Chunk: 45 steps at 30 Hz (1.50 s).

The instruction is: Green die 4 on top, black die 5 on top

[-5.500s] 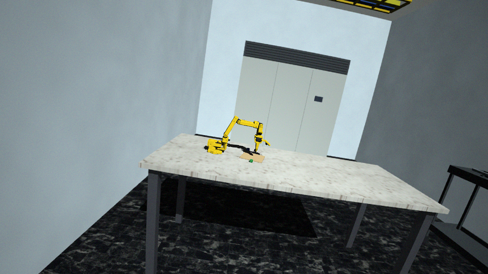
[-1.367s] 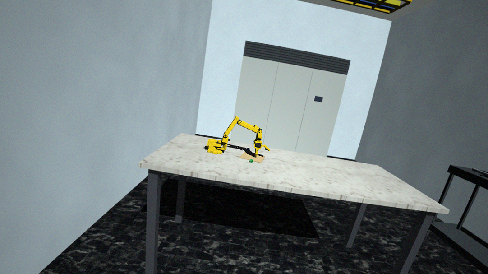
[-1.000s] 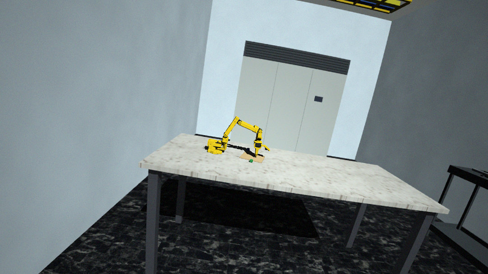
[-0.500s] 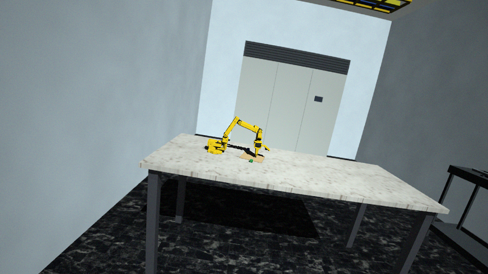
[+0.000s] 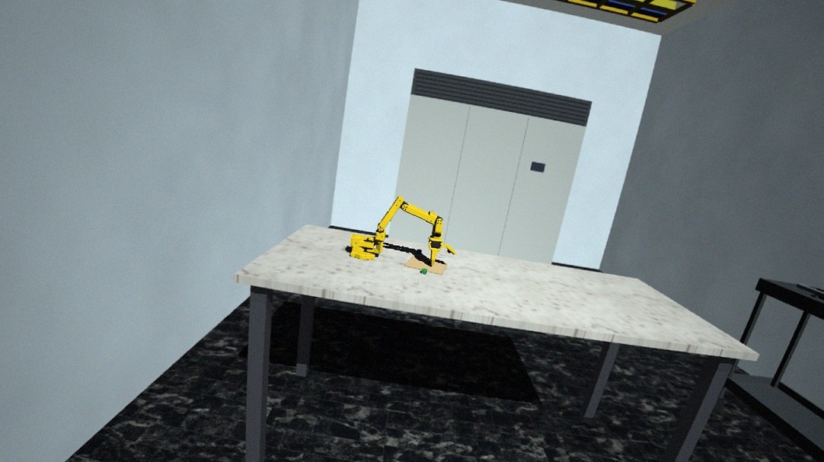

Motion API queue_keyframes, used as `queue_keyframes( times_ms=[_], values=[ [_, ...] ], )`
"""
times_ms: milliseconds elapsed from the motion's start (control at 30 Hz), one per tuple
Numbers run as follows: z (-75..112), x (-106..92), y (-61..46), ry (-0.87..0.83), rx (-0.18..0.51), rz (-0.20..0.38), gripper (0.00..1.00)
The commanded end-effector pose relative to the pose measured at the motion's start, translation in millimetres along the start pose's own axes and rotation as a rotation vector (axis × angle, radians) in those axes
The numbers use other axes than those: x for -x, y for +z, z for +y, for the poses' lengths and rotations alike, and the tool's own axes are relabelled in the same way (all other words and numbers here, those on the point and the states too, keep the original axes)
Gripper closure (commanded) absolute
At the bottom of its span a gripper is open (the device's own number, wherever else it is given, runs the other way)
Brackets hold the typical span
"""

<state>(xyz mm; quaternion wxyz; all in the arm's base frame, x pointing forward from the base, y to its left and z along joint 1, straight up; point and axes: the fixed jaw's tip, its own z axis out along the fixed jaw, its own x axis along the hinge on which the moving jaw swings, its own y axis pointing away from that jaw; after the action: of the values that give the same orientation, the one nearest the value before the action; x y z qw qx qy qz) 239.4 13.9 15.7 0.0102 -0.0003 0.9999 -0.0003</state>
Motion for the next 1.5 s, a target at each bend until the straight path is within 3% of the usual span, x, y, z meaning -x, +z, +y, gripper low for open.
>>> queue_keyframes(
  times_ms=[0,633,933,1000,1233,1467],
  values=[
    [1.7,2.7,-3.3,-0.006,0.002,-0.024,0.78],
    [1.7,3.2,-6.8,-0.006,0.002,-0.025,0.73],
    [1.7,4.8,-33.4,-0.006,0.002,-0.039,0.73],
    [1.7,4.8,-33.4,-0.006,0.002,-0.039,0.73],
    [1.6,2.8,-56.3,-0.006,0.003,-0.050,0.73],
    [1.5,1.5,-63.6,-0.005,0.003,-0.054,0.73]
  ],
)
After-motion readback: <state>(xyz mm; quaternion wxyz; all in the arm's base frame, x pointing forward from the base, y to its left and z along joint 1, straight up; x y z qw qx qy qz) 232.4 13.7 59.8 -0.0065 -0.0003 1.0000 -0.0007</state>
